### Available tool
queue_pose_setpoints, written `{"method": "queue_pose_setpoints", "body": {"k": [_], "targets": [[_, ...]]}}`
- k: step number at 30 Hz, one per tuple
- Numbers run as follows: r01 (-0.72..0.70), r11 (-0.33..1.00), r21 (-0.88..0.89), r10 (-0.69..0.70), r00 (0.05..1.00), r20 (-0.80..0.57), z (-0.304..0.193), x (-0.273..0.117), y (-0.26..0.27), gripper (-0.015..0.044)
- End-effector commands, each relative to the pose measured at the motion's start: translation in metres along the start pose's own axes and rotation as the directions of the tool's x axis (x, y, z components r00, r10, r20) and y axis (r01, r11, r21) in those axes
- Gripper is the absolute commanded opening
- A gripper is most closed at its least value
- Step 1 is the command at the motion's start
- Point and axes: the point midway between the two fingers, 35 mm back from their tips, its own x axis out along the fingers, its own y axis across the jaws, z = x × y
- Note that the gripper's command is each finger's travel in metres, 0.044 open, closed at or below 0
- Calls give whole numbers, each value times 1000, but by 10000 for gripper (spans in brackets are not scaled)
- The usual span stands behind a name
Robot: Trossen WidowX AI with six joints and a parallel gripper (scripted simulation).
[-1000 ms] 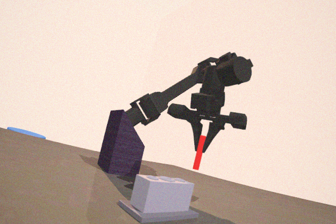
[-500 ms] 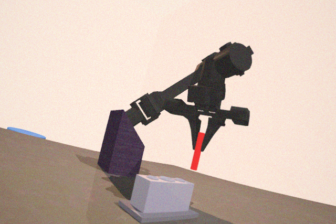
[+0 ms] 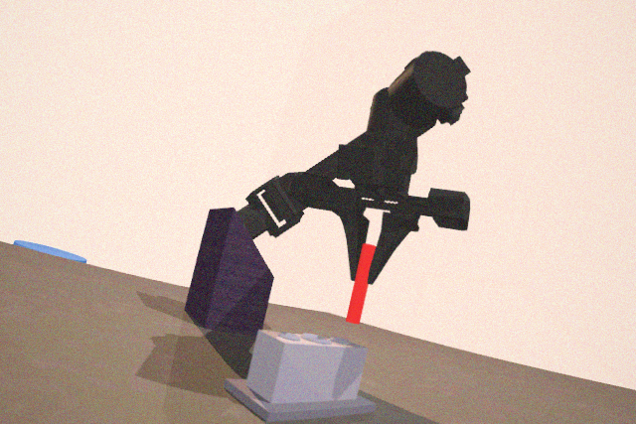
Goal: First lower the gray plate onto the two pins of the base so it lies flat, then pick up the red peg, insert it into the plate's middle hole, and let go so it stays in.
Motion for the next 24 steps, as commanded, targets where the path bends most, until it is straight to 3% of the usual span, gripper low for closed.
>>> {"method": "queue_pose_setpoints", "body": {"k": [1, 14, 24], "targets": [[-2, 1000, -6, 2, 1000, 5, 13, -1, -1, 0], [-10, 1000, -9, 10, 1000, -1, 54, 2, -12, 0], [-10, 1000, -10, 10, 1000, -1, 56, 3, -15, 0]]}}
